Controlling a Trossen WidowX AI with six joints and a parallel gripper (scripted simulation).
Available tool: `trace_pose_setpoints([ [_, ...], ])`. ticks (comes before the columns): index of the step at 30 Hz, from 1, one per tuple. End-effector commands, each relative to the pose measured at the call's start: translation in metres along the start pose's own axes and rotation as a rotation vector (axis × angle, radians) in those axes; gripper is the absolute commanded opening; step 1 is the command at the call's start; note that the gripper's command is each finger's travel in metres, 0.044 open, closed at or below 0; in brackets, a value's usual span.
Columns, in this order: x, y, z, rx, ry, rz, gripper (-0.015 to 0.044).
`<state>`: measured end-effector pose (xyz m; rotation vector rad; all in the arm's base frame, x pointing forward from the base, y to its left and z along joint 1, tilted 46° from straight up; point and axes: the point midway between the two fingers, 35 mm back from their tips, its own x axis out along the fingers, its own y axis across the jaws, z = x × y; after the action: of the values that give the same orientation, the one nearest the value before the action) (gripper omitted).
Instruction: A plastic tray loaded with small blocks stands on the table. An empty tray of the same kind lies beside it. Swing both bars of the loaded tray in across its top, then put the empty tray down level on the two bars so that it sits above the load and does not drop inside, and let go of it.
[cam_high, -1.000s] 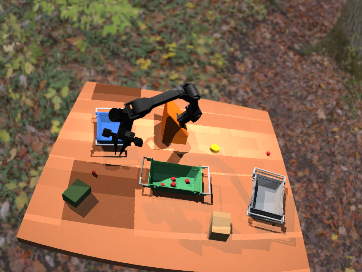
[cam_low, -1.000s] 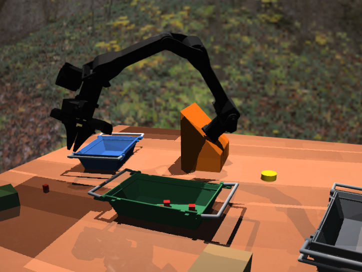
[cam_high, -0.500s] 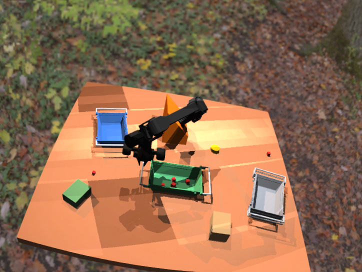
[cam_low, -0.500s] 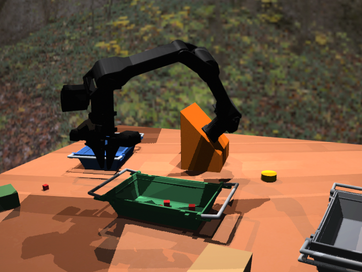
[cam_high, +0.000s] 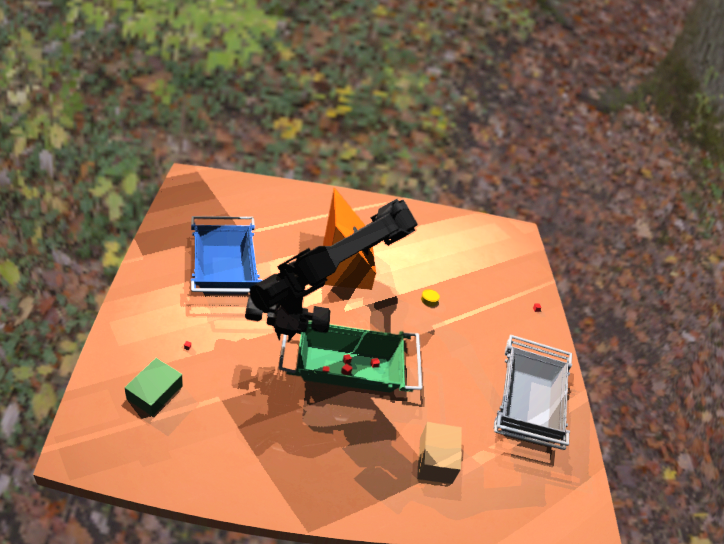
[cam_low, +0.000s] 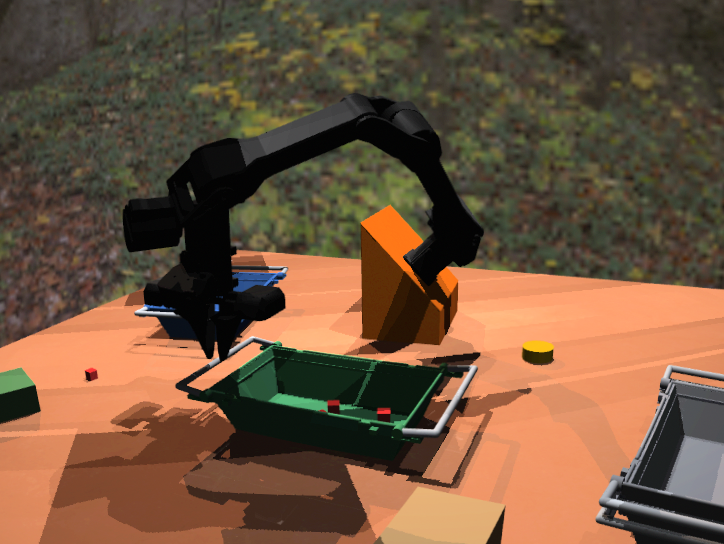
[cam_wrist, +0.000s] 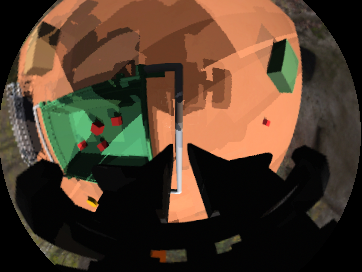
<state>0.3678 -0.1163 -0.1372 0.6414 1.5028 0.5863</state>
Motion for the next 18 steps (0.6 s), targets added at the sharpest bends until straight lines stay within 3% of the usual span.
trace_pose_setpoints([
  [1,0.02,0.001,-0.001,0.005,-0.002,0.006,0.0082],
  [7,0.026,0.002,-0.002,0.005,-0.002,0.007,0.0082],
  [18,-0.004,0.023,-0.001,0.005,-0.001,0.007,0.0082],
])
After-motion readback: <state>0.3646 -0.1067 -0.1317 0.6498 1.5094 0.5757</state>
